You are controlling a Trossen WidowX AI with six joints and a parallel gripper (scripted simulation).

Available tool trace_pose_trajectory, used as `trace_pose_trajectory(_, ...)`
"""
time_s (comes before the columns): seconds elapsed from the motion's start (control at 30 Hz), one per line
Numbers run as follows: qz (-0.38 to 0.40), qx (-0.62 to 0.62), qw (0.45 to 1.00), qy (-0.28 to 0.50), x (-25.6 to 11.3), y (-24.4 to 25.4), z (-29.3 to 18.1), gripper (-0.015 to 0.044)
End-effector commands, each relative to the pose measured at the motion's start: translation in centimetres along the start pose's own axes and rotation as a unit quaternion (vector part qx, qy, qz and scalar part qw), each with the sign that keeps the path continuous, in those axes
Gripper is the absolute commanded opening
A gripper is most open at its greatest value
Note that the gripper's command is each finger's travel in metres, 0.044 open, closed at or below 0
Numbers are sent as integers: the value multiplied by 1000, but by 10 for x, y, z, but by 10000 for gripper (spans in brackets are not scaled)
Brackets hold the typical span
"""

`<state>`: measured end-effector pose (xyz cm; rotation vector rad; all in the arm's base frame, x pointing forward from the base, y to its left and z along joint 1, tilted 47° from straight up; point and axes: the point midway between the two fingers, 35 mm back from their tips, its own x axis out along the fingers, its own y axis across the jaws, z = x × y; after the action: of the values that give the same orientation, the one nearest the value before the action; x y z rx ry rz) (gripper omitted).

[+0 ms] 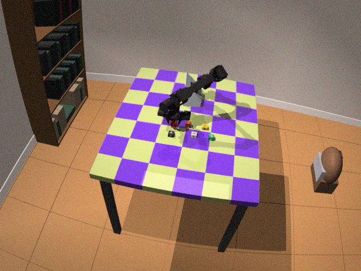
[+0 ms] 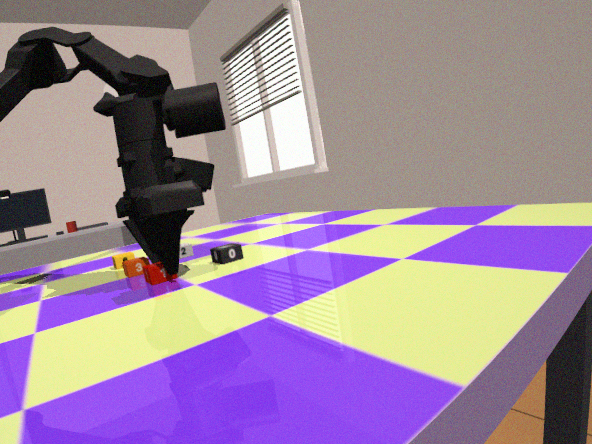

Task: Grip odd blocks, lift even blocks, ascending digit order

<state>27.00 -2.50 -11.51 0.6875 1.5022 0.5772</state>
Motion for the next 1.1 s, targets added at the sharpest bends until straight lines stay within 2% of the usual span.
trace_pose_trajectory(0.0, 1, 1, 1000, -1, 0, 0, 0, 383)
trace_pose_trajectory(0.03, 1, 1, 1000, -1, 0, 0, 0, 400)
trace_pose_trajectory(0.13, 1, 1, 1000, -1, 0, 0, 0, 400)
trace_pose_trajectory(0.27, 0, 1, 1000, -1, -33, 0, 1, 400)
trace_pose_trajectory(0.43, 0, 1, 1000, -1, -36, 0, 0, 400)
trace_pose_trajectory(0.5, -1, 1, 1000, -1, -46, -1, 2, 348)
trace_pose_trajectory(0.67, -2, 1, 1000, -1, -115, -1, 1, 216)
trace_pose_trajectory(0.8, -2, 1, 1000, -1, -118, -1, 0, 120)
trace_pose_trajectory(1.07, -2, 1, 1000, -1, -118, -1, 0, 120)
